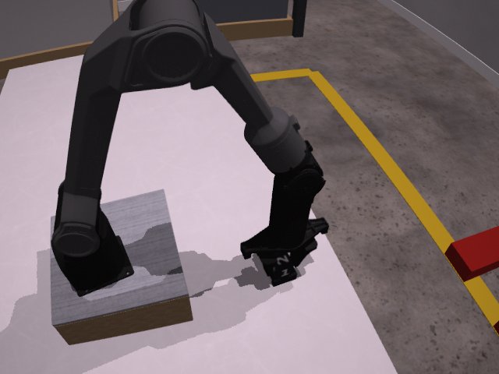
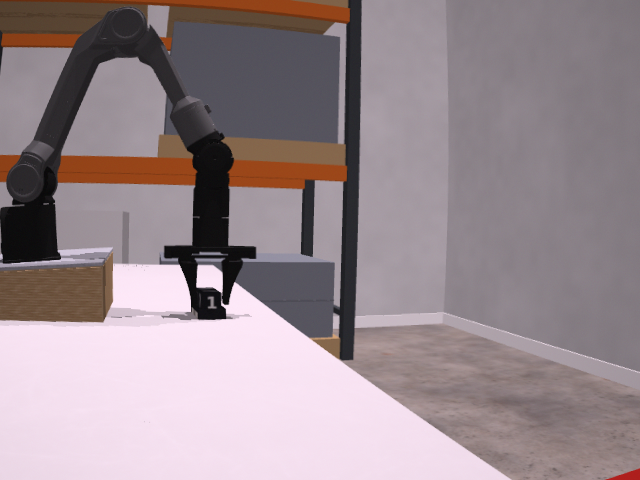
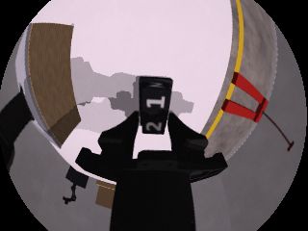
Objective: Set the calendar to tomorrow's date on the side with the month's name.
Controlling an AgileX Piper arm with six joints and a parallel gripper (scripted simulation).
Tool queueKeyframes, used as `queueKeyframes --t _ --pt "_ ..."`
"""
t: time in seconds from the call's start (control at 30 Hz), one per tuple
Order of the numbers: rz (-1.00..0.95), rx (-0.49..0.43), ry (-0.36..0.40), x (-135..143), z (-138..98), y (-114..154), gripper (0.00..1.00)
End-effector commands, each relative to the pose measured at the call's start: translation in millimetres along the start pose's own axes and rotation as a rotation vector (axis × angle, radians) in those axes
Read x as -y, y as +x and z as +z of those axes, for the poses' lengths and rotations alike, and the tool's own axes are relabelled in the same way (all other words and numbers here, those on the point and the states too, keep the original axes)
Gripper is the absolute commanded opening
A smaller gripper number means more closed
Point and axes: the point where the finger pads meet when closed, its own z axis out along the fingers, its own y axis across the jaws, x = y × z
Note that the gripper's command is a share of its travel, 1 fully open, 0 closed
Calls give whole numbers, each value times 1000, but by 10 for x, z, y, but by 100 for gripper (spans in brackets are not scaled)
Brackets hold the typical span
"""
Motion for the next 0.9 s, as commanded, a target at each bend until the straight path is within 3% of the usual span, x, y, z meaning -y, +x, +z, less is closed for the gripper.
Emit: queueKeyframes --t 0.0,0.53,0.57,0.87 --pt "1 0 -3 -13 10 2 63" --pt "1 0 -3 -13 10 2 63" --pt "1 0 -3 -13 10 2 38" --pt "1 0 -3 -13 10 2 38"
